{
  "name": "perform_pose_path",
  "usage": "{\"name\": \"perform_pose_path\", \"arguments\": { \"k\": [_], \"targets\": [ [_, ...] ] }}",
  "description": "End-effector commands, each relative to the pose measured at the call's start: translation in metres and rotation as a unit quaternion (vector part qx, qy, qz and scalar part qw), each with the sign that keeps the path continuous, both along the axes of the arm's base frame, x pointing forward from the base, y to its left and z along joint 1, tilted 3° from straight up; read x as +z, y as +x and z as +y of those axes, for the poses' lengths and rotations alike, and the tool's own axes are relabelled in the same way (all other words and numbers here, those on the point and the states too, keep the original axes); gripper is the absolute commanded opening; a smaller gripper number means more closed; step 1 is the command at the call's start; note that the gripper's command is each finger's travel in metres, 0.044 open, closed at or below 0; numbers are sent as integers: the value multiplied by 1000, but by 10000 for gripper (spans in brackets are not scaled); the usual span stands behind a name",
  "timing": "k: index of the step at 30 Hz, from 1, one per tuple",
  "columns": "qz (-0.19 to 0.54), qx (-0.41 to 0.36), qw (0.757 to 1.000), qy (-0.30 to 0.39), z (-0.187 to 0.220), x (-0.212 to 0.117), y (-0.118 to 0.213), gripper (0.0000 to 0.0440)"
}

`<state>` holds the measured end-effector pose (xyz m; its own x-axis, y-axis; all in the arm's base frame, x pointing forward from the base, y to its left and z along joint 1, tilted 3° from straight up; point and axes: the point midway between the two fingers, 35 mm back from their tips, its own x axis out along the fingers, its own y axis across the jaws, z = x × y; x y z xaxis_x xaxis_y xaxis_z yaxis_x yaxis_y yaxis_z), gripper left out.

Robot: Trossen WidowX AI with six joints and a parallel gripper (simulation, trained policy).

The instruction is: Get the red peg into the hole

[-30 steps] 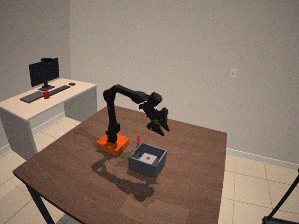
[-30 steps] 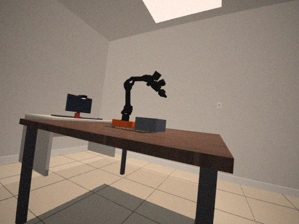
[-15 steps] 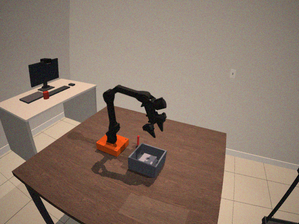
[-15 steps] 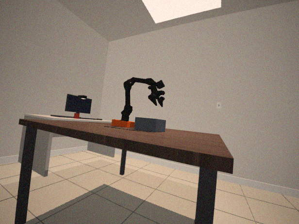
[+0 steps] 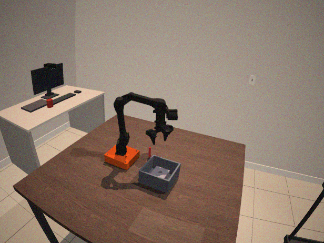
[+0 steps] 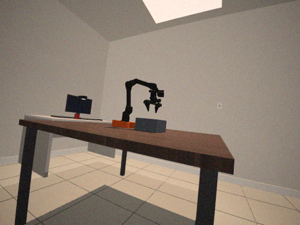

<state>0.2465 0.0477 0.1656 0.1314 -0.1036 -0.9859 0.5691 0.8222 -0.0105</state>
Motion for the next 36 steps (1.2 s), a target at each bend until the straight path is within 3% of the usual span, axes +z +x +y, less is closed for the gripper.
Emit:
{"name": "perform_pose_path", "arguments": {
  "k": [1,15,36],
  "targets": [
    [38,-22,999,-9,9,-13,-15,440],
    [108,-80,990,-43,44,-57,-58,440],
    [75,-75,992,-74,48,-144,-62,435]
  ]
}}
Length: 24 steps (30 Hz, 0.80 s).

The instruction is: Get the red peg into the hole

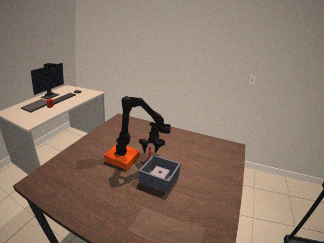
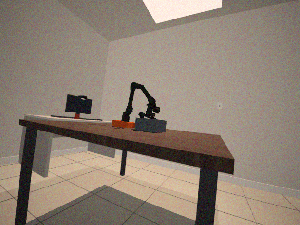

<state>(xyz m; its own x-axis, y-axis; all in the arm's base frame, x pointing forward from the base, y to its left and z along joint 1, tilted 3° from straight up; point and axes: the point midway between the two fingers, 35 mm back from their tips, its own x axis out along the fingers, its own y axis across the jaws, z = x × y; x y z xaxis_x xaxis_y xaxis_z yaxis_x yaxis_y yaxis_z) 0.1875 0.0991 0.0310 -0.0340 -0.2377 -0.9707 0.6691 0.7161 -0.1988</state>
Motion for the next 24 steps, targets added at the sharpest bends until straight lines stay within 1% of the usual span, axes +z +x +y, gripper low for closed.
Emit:
{"name": "perform_pose_path", "arguments": {
  "k": [1,3,8,15,17,24],
  "targets": [
    [5,1,1000,-10,-4,-13,-4,425],
    [8,1,1000,-12,-6,-19,-6,382],
    [20,-1,1000,-18,-9,-31,-11,251],
    [41,-5,999,-29,-12,-34,-17,68],
    [48,-5,998,-33,-13,-34,-18,22],
    [22,6,998,-58,-23,-7,-6,0]
  ]
}}
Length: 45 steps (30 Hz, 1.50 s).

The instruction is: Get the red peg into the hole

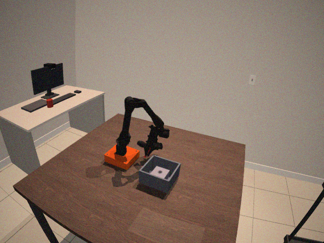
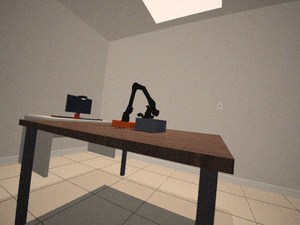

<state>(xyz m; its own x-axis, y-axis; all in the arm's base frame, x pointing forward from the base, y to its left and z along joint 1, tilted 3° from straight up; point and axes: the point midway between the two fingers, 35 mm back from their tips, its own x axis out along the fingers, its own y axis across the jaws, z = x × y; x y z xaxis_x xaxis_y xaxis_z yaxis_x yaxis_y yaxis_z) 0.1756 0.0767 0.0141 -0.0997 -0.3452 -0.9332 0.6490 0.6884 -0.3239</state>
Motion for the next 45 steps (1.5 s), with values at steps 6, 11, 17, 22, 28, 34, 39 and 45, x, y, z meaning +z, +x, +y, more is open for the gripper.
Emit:
{"name": "perform_pose_path", "arguments": {
  "k": [6,11,17,22,28,34,39,45],
  "targets": [
    [-31,11,999,-16,-10,38,13,0],
    [-52,6,998,-24,-17,63,22,0],
    [-80,-15,996,-32,-29,90,34,0],
    [-102,-44,993,-37,-43,103,46,0],
    [-126,-78,988,-39,-62,113,62,0],
    [-140,-107,983,-41,-84,117,76,0],
    [-147,-124,980,-42,-103,116,87,0],
    [-152,-135,978,-38,-125,112,102,0]
  ]
}}
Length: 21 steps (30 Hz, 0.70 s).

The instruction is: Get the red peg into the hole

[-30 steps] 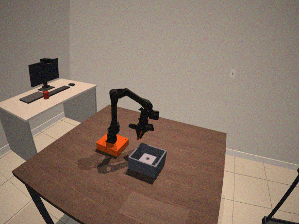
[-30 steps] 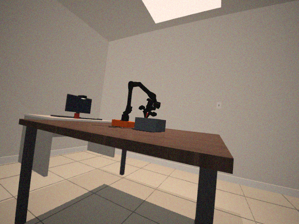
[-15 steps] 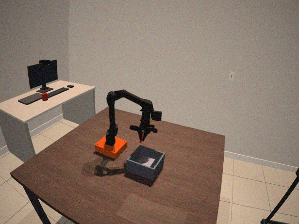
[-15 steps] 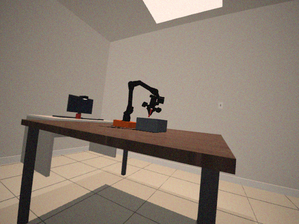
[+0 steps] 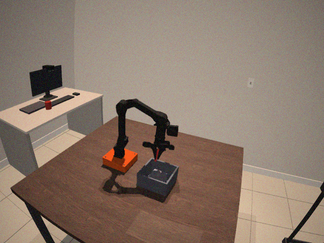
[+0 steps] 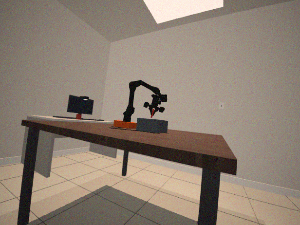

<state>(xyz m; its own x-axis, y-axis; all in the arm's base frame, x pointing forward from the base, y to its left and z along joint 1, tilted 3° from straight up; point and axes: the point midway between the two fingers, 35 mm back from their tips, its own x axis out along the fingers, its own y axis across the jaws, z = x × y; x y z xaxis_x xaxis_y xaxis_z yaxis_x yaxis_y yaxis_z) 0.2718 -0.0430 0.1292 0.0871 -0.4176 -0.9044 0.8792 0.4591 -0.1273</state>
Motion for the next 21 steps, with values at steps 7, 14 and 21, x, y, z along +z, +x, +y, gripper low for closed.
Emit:
{"name": "perform_pose_path", "arguments": {
  "k": [7,14,21],
  "targets": [
    [2,2,1000,13,-31,-12,20,0],
    [5,19,999,27,-51,-24,32,0],
    [14,47,998,45,-62,-43,40,0]
  ]
}}
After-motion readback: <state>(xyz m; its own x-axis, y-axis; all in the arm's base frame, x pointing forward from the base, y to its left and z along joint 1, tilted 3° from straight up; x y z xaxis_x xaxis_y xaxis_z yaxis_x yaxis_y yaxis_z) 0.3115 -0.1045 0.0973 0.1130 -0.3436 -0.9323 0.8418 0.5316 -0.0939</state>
